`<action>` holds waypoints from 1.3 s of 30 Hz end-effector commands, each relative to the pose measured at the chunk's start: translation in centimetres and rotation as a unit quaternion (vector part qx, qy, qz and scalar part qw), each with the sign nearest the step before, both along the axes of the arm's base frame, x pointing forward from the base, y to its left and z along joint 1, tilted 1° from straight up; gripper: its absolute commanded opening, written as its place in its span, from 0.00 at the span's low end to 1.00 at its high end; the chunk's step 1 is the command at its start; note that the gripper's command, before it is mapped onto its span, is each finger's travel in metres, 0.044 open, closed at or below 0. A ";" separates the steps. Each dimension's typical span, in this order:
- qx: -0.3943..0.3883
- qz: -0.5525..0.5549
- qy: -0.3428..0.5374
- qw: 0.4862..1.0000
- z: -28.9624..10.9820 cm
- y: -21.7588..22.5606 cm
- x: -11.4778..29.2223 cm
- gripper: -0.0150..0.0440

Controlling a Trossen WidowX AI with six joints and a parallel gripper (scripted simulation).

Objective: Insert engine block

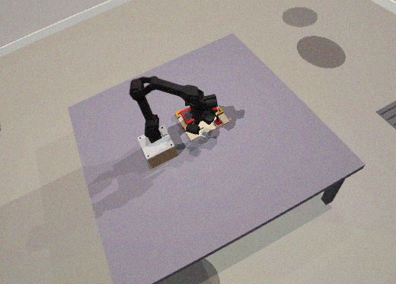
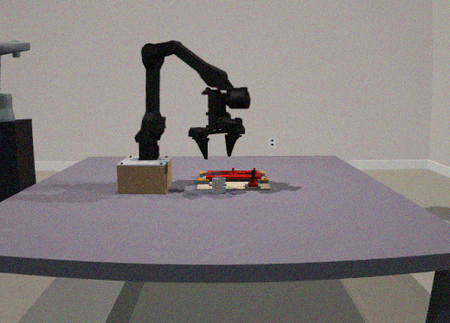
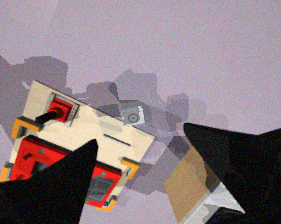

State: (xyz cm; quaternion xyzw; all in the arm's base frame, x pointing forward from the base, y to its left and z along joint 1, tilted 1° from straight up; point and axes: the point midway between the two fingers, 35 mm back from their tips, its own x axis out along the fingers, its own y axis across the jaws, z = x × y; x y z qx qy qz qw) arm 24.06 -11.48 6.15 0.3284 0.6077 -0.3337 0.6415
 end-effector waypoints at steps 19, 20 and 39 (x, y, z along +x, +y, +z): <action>0.006 0.013 0.005 1.000 -5.2 0.4 0.5 1.00; 0.006 0.013 0.005 1.000 -5.3 0.4 0.5 1.00; 0.006 0.013 0.005 1.000 -8.4 0.3 0.7 1.00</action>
